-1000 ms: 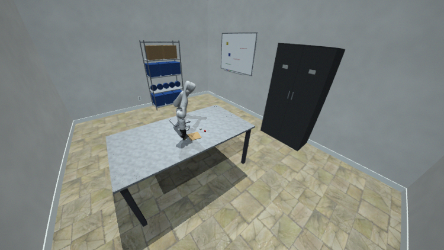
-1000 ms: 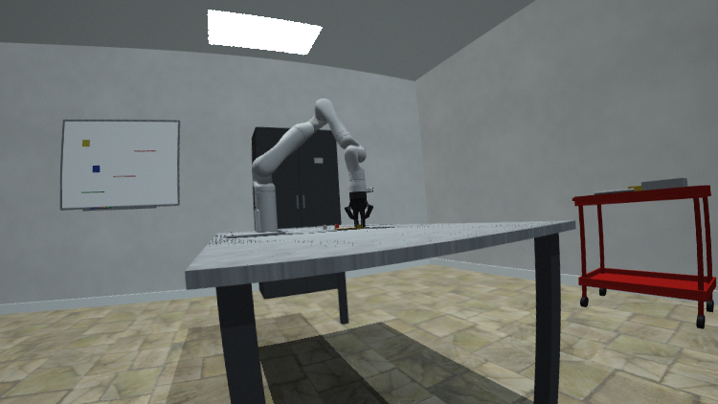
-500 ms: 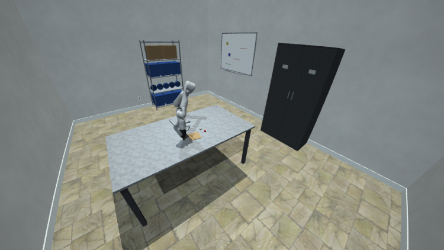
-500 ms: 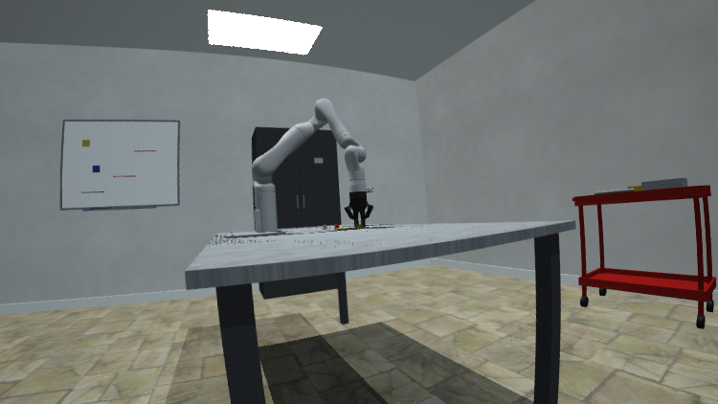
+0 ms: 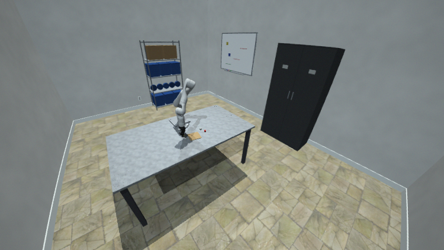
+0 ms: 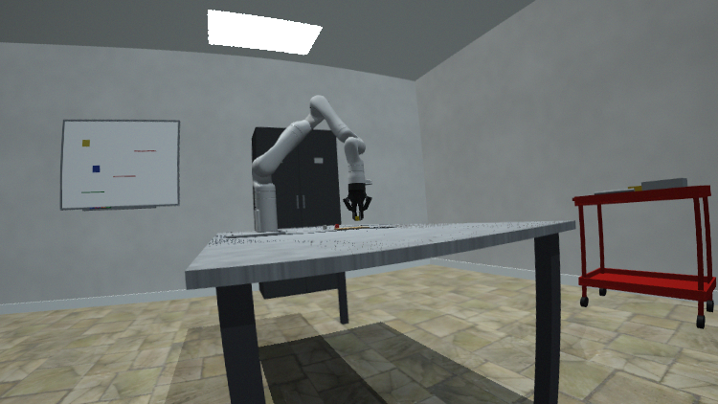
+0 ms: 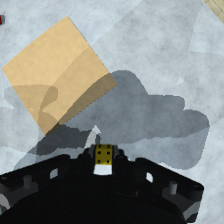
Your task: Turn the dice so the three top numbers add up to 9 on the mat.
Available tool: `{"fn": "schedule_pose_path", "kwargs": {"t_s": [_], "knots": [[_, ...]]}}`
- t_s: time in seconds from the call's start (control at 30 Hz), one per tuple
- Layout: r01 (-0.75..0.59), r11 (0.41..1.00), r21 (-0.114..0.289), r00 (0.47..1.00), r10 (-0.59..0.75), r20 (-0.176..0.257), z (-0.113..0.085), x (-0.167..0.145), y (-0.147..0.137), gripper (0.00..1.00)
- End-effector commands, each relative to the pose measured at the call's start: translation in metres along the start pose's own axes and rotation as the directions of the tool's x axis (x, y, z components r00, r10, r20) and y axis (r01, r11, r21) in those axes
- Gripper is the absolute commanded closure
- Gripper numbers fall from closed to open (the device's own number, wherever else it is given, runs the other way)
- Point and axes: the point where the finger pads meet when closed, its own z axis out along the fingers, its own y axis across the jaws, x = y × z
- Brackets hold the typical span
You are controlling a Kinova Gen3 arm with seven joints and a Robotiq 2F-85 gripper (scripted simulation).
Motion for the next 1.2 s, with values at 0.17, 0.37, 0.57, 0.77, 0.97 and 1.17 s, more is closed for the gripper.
{"fn": "schedule_pose_path", "kwargs": {"t_s": [0.17, 0.37, 0.57, 0.77, 0.97, 1.17], "knots": [[0.012, 1.0, -0.016, 1.0, -0.012, -0.018, -0.053, 0.009, 0.002, 0.85], [0.012, 1.0, -0.016, 1.0, -0.012, -0.018, -0.064, 0.008, 0.002, 0.85], [0.012, 1.0, -0.016, 1.0, -0.012, -0.018, -0.064, 0.008, 0.002, 0.85], [0.01, 1.0, -0.016, 1.0, -0.01, -0.018, -0.064, 0.009, 0.001, 0.85], [-0.011, 1.0, -0.015, 1.0, 0.01, -0.018, -0.064, 0.011, -0.002, 0.85], [-0.102, 0.995, -0.011, 0.995, 0.101, -0.017, -0.064, 0.019, -0.016, 0.85]]}}
